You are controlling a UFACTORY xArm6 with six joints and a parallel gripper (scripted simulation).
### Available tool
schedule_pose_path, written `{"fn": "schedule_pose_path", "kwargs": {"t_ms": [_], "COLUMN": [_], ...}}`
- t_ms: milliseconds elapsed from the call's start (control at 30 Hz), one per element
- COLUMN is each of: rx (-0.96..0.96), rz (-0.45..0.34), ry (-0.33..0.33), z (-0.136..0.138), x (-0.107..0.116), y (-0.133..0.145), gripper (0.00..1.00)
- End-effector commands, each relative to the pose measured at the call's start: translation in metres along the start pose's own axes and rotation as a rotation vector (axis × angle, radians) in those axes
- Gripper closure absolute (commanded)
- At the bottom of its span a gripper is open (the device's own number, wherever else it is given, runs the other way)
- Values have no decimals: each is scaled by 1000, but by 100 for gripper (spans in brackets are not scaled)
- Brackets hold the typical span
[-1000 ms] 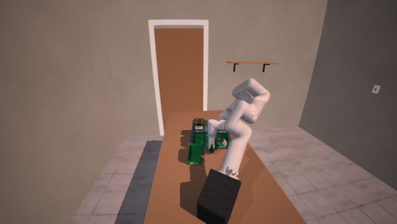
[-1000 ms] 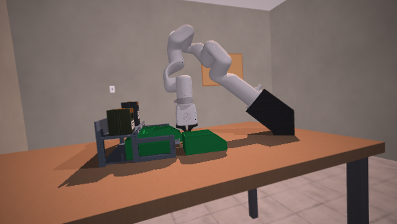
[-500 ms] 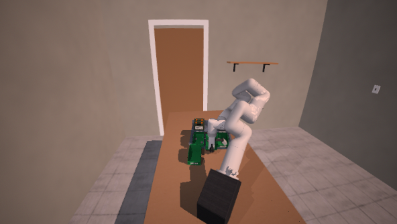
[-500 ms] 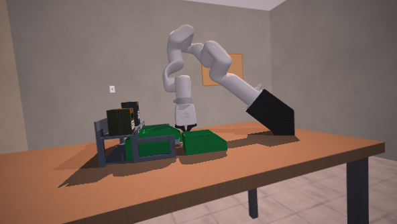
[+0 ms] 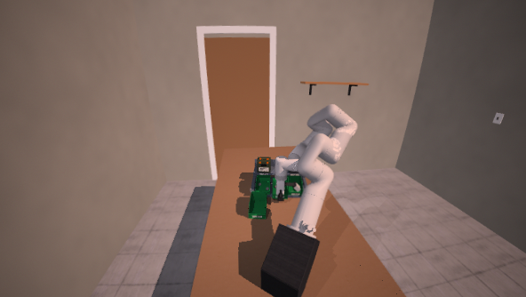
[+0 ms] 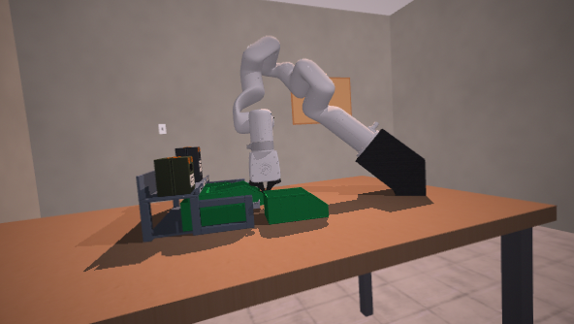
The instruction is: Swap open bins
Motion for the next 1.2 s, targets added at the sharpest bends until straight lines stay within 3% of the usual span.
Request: {"fn": "schedule_pose_path", "kwargs": {"t_ms": [0, 1167], "rx": [-1, -1], "rz": [-1, -1], "ry": [-2, -2], "z": [-1, -16], "x": [1, 1], "y": [0, 0], "gripper": [100, 100]}}
Point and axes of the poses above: the point where the finger pads meet when closed, its own x axis back along the fingers, its own z axis across the jaws, y = z × x, the point moved 4 cm from there along x, back along the fingers
